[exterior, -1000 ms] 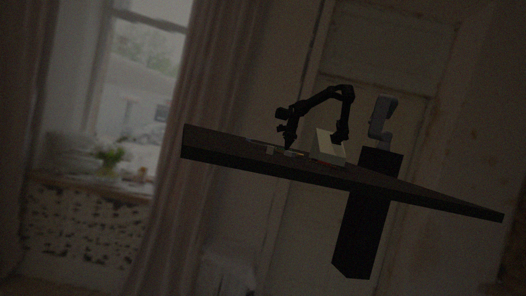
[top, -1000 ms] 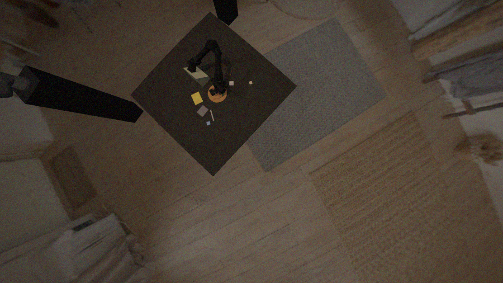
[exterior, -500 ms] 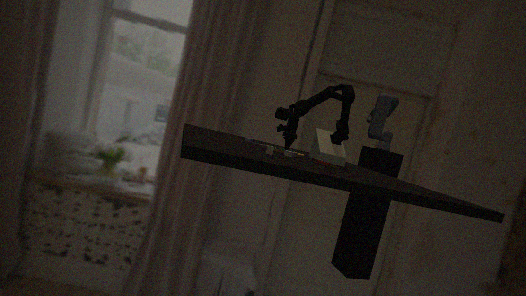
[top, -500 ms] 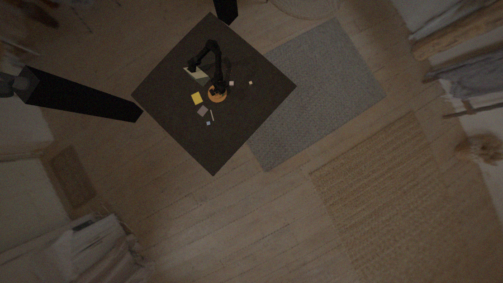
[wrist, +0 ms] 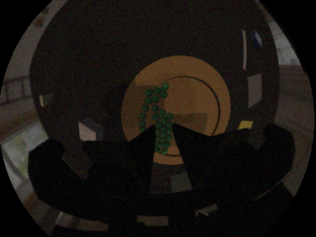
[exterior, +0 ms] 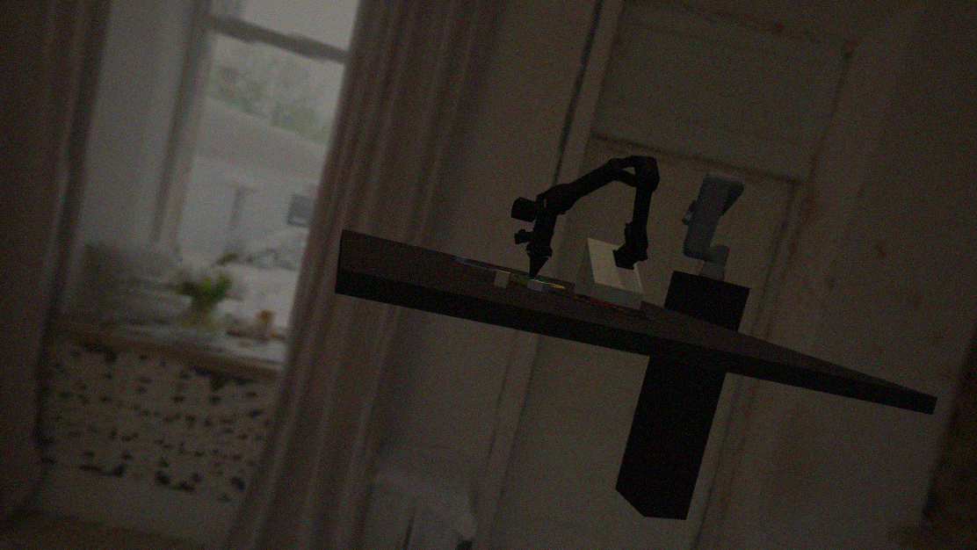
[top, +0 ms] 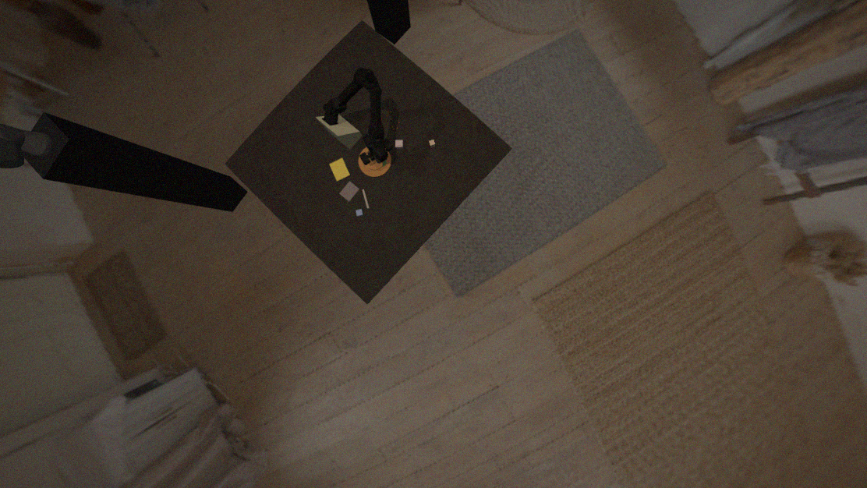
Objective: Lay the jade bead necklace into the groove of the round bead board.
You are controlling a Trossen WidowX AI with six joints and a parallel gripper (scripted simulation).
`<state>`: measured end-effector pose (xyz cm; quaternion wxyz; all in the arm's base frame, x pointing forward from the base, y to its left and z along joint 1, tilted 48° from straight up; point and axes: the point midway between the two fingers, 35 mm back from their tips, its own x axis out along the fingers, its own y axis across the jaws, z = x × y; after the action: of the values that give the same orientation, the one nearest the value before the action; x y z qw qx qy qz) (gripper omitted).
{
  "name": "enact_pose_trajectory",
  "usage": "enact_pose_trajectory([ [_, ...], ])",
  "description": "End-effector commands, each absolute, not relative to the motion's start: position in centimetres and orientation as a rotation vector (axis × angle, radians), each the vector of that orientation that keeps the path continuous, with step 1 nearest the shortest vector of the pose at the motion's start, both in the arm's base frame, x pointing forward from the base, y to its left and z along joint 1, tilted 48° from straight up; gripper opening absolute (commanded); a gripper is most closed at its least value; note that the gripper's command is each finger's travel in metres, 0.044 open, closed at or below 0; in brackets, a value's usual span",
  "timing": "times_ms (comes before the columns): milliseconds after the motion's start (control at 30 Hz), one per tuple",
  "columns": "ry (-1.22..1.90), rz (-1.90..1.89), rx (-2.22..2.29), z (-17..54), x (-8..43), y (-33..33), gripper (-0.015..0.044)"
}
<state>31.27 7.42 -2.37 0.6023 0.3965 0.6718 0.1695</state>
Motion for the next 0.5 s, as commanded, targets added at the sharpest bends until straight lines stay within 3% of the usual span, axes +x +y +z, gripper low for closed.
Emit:
enact_pose_trajectory([
  [0, 1.552, 0.399, 0.915, -2.6, 31.8, 7.0, 0.0000],
  [467, 1.551, 0.399, 0.914, -4.3, 33.7, 5.4, 0.0000],
])
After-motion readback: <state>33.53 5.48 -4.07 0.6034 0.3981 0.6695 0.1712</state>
